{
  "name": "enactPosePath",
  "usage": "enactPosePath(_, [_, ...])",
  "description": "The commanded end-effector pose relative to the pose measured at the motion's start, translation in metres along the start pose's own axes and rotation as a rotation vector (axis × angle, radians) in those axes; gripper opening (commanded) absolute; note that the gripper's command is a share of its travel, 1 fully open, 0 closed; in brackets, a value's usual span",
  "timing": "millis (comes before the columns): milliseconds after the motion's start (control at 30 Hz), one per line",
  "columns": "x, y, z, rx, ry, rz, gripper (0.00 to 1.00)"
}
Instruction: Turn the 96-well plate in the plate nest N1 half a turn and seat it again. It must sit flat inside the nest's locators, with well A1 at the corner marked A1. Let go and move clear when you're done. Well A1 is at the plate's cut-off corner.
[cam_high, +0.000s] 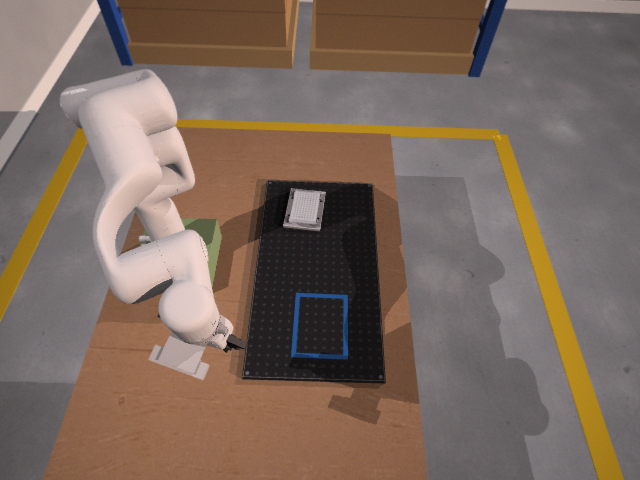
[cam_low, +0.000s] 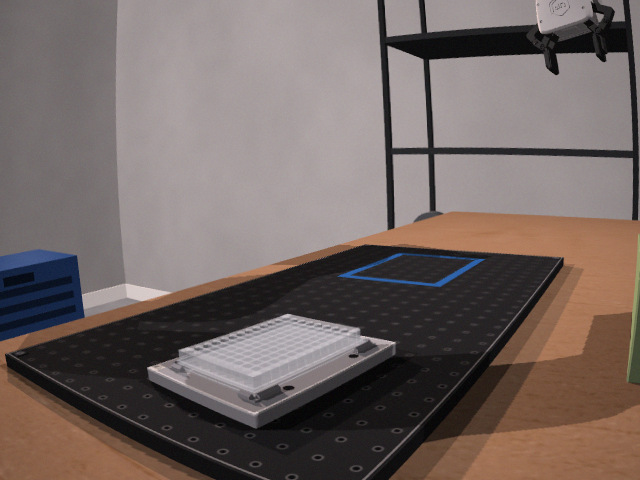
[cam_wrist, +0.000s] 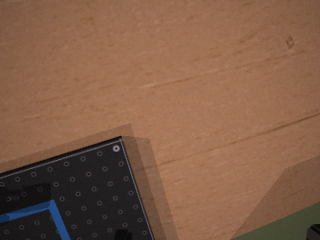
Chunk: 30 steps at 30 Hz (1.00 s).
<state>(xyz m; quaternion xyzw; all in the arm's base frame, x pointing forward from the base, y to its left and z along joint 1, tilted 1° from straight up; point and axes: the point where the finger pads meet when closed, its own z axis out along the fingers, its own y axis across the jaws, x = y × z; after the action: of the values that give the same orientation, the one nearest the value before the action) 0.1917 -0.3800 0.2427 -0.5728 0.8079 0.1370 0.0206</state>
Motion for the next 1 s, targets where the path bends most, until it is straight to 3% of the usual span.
enactPosePath(0, [-0.013,-0.011,-0.002,0.000,0.028,-0.103,1.00])
enactPosePath(233, [-0.032,-0.026,-0.002,-0.001,0.038,-0.151,1.00])
enactPosePath(567, [-0.074,-0.052,0.000,-0.003,0.087,-0.396,1.00])
enactPosePath(967, [-0.119,-0.074,0.003,-0.006,0.118,-0.559,1.00])
